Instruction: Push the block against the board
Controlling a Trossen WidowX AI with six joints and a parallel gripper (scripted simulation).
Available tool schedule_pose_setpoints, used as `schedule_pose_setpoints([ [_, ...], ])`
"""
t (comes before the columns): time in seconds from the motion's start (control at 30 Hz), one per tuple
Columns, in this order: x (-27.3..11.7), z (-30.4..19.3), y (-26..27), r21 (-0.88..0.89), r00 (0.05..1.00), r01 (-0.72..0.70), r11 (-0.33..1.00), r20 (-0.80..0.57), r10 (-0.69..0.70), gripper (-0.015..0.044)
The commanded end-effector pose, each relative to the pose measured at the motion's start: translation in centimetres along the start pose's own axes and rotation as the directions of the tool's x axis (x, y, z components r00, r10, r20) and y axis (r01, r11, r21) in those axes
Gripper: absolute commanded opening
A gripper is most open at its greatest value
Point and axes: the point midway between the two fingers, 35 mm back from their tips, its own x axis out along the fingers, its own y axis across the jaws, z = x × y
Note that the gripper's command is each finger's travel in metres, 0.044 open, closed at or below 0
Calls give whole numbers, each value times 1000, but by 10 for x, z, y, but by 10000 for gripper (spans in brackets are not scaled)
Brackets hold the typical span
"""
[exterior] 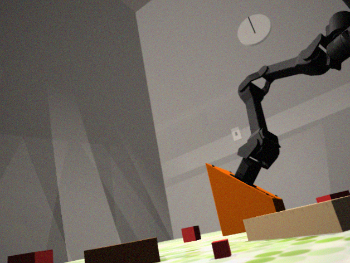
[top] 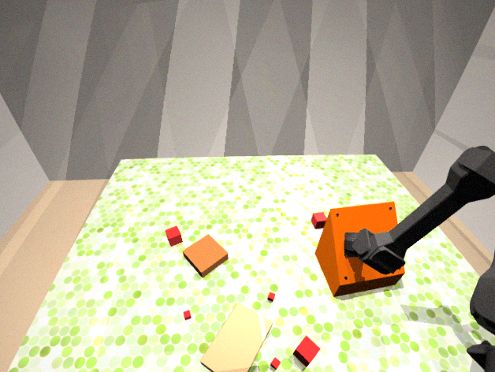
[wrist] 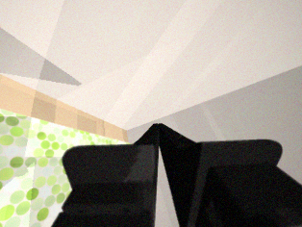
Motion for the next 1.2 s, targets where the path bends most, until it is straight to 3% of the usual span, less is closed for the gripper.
schedule_pose_setpoints([
  [0.0,10,-9,10,40,998,-44,998,-33,45,0],
  [0.63,42,-71,58,315,935,-190,930,-230,269,0],
  [1.17,52,-135,88,580,812,-141,802,-396,429,0],
])
